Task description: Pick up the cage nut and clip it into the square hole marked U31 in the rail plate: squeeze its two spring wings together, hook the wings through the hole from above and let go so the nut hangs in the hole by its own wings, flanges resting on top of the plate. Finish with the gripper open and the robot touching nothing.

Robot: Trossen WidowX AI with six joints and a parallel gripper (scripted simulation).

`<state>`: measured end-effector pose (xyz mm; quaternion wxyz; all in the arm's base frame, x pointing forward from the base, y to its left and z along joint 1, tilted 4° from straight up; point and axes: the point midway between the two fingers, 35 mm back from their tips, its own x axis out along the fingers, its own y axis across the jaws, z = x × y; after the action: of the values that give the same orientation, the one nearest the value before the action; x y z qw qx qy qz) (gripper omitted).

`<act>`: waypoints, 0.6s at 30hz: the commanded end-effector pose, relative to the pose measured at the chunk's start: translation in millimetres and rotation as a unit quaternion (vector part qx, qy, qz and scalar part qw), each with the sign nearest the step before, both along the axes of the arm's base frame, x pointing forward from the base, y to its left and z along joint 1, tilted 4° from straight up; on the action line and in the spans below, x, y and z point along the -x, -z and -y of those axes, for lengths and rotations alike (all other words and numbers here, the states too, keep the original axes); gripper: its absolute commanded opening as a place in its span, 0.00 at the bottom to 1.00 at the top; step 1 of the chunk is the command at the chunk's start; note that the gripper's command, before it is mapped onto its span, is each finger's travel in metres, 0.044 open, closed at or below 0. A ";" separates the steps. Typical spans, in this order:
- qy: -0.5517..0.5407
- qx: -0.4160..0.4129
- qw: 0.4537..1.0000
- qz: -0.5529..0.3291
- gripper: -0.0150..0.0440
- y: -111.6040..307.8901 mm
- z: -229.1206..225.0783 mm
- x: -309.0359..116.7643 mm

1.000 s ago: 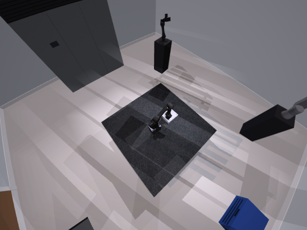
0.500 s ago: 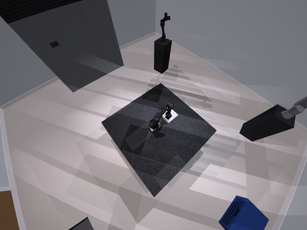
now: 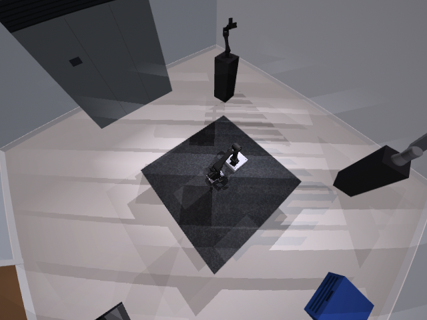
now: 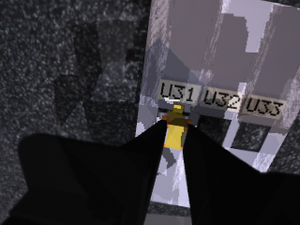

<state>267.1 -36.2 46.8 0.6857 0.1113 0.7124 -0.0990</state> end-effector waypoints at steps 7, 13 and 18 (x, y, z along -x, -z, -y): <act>0.003 0.003 1.000 -0.001 0.32 0.0 -0.7 -0.2; 0.003 0.003 1.000 -0.001 0.32 0.6 -1.4 -0.3; 0.003 0.003 1.000 -0.001 0.32 0.6 -1.4 -0.3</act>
<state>267.5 -34.2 46.5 0.6852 0.1111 0.7129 -0.0992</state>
